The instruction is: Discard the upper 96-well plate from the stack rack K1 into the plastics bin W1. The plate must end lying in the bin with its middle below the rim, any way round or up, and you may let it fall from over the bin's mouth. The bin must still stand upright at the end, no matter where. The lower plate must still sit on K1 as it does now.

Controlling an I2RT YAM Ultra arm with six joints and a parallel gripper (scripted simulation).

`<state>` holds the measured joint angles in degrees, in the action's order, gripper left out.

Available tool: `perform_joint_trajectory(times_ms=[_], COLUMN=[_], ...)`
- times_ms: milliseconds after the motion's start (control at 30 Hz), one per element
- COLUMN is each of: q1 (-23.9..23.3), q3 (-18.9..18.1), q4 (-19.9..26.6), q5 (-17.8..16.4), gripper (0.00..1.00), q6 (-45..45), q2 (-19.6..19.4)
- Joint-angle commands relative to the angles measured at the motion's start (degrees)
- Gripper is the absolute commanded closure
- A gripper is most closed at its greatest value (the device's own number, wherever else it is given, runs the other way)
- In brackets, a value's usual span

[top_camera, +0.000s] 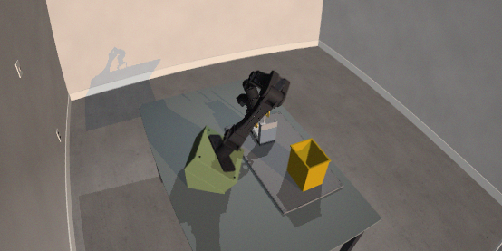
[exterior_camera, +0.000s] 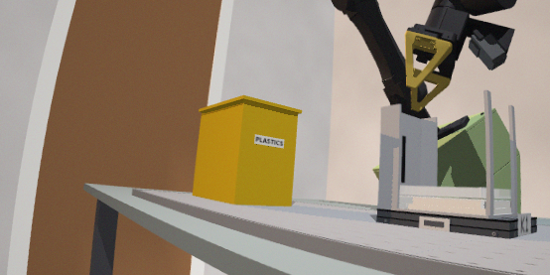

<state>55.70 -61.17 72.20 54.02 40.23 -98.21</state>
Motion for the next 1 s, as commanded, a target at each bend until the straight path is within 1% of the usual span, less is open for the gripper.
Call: perform_joint_trajectory(times_ms=[0,533,967], q1=[0.17,0.17,-3.52], q3=[-0.19,-0.19,-18.52], q4=[0.02,0.02,1.86], q5=[0.04,0.04,-13.23], gripper=[0.00,0.00,0.00], q6=[-0.01,-0.01,-6.63], q2=[0.21,0.21,-3.17])
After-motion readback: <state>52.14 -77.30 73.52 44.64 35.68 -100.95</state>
